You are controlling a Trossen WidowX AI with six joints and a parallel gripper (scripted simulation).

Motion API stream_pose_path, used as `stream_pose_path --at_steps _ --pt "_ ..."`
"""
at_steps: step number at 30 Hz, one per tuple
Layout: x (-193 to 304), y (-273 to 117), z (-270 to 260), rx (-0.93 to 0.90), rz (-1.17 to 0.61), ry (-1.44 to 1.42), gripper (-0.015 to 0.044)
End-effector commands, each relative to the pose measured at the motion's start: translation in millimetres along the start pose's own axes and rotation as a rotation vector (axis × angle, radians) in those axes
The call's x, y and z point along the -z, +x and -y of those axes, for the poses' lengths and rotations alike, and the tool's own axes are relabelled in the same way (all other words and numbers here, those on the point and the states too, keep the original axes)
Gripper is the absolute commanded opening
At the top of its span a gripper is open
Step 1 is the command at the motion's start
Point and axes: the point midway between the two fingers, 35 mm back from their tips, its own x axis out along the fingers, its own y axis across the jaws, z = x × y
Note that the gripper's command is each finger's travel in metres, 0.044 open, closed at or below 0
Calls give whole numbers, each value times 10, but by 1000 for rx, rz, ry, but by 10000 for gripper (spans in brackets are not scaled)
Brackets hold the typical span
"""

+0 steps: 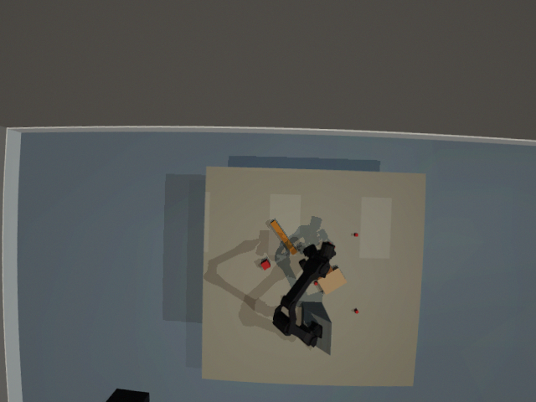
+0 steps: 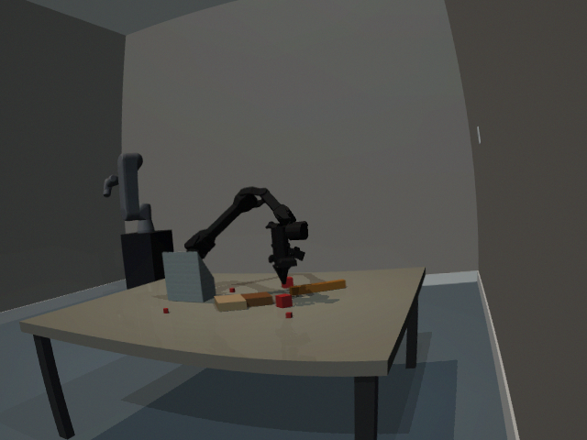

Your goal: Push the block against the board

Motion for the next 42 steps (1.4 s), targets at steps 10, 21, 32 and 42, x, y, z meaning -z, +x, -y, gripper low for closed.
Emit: stream_pose_path --at_steps 10,21,32,42 --pt "235 -23 206 12 -8 290 0" --pt "538 -31 437 15 -10 673 0" --pt "856 -29 625 14 -10 1054 0" --pt "1087 -21 734 10 -12 1325 0"
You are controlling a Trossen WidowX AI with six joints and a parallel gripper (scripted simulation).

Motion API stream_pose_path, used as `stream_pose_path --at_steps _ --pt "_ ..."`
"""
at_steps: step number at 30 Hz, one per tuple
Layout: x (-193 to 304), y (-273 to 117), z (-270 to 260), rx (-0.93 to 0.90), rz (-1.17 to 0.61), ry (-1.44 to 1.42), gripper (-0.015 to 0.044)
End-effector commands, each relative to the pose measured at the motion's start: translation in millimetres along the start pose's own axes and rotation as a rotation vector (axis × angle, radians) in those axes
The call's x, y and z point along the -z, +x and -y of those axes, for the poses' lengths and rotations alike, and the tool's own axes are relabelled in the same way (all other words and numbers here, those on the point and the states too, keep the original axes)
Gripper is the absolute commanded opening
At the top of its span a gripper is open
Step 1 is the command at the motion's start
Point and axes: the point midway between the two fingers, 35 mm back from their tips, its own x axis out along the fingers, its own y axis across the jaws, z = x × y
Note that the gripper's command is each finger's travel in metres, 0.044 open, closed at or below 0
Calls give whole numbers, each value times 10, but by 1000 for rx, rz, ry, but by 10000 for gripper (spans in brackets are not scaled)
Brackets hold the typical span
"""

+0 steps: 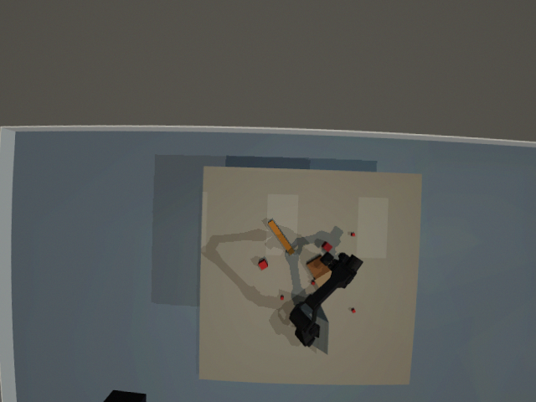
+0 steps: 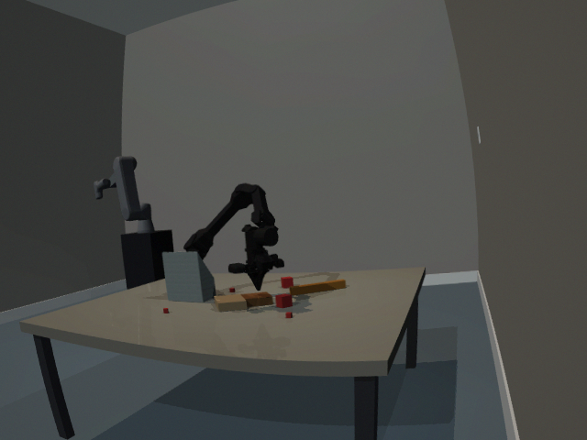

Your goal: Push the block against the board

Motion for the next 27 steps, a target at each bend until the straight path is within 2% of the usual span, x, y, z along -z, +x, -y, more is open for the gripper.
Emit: stream_pose_path --at_steps 1,3,6,8,27 --pt "-2 2 35 2 0 40 0" --pt "-5 34 36 2 0 41 0" --pt "-15 435 45 1 -1 58 0" --pt "-7 556 51 0 -2 63 0" --pt "155 557 37 0 -3 64 0"
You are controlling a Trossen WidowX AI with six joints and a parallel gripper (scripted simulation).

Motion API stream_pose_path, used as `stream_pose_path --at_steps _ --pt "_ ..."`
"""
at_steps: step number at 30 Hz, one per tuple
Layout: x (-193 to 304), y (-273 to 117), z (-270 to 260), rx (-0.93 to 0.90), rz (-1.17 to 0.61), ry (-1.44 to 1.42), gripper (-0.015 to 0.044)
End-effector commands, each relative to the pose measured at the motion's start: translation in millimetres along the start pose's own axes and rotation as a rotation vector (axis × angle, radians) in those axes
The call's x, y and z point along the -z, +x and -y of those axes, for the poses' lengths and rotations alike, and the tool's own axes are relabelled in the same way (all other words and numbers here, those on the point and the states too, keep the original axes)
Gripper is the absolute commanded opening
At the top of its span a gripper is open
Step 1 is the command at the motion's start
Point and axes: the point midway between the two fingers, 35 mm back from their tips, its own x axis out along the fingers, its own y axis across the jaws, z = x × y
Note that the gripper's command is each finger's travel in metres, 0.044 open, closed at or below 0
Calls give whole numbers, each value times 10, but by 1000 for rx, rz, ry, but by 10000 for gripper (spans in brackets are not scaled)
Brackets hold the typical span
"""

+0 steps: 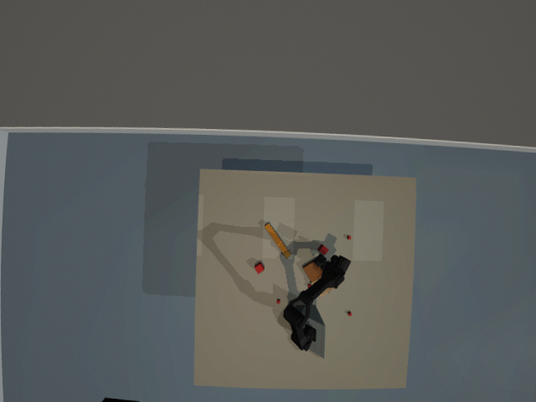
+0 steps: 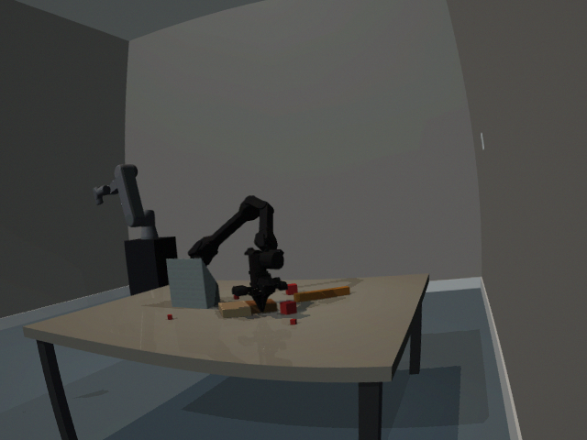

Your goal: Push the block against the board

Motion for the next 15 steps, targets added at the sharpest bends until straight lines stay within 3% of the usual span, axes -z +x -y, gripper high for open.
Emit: stream_pose_path --at_steps 1,15 --pt "59 -2 -4 -2 -3 6 0" --pt "44 -2 -10 -2 -3 6 0"
